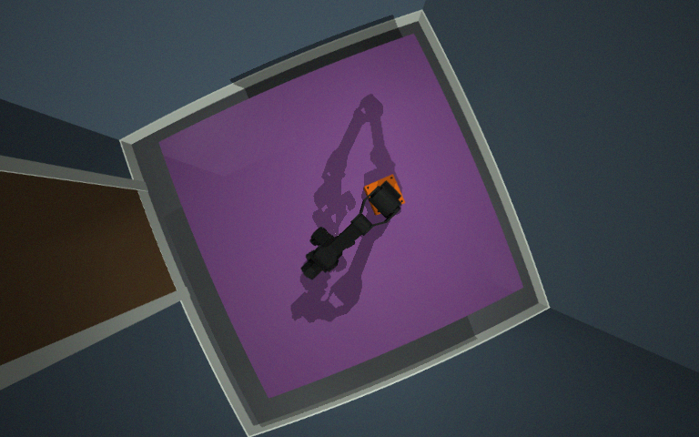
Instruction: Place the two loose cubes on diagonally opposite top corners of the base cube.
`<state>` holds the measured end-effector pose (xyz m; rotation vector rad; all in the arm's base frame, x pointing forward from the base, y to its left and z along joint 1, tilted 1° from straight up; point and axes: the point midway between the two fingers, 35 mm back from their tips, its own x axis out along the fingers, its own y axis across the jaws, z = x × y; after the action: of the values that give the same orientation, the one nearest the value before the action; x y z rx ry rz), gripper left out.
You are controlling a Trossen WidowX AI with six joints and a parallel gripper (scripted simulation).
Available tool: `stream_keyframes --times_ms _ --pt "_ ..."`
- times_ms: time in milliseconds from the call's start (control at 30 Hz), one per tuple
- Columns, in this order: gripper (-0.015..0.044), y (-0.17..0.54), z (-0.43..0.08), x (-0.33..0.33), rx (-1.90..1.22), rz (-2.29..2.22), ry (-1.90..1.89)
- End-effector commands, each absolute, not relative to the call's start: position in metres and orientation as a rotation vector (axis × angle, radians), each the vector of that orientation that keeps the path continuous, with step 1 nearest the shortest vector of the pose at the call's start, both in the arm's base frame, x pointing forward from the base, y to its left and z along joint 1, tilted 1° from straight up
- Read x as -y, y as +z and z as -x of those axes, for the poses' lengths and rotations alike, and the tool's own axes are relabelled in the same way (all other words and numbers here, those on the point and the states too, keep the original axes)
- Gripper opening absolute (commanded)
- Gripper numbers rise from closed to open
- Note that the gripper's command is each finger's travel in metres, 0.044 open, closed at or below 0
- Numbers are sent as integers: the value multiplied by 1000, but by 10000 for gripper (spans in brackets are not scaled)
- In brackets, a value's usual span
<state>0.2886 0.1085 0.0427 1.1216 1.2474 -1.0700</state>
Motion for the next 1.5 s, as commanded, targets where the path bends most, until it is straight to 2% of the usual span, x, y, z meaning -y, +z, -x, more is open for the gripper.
stream_keyframes --times_ms 0,600,733,1467 --pt "105 41 -289 -108 -1243 -1114 -1066" --pt "105 39 -289 -108 -1243 -1114 -1066" --pt "205 39 -289 -108 -1243 -1114 -1066" --pt "205 64 -288 -109 -1246 -1119 -1068"
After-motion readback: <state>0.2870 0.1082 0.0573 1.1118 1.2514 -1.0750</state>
